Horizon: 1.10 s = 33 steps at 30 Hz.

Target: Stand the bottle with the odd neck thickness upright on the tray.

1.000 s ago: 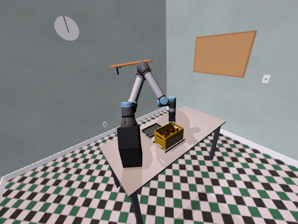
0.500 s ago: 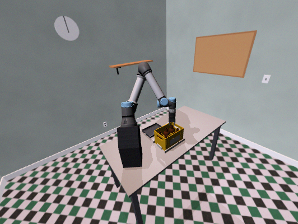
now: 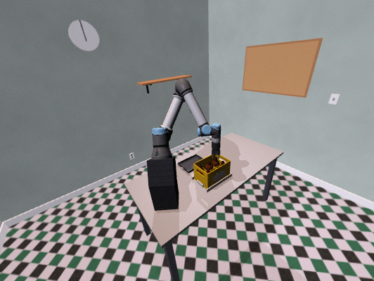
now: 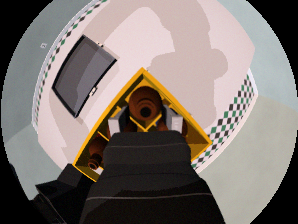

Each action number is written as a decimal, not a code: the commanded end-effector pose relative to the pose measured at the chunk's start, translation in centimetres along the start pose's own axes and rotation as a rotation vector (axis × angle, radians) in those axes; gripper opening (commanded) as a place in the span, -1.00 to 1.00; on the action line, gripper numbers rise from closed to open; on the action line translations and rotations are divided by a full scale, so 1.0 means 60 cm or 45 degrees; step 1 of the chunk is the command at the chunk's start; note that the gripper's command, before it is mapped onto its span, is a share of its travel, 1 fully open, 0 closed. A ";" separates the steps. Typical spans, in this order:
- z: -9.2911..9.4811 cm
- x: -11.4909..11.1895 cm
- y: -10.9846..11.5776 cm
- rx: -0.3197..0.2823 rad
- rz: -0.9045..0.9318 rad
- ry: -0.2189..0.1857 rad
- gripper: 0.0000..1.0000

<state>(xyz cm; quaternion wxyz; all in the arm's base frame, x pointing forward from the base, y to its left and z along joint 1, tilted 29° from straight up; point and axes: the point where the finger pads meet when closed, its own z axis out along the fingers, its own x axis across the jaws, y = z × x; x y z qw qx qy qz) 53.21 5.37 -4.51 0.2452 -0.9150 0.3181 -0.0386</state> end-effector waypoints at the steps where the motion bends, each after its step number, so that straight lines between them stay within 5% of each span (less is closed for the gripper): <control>1: 0.007 0.001 0.000 0.001 0.000 0.002 1.00; 33: 0.023 0.001 0.000 0.001 0.000 0.002 1.00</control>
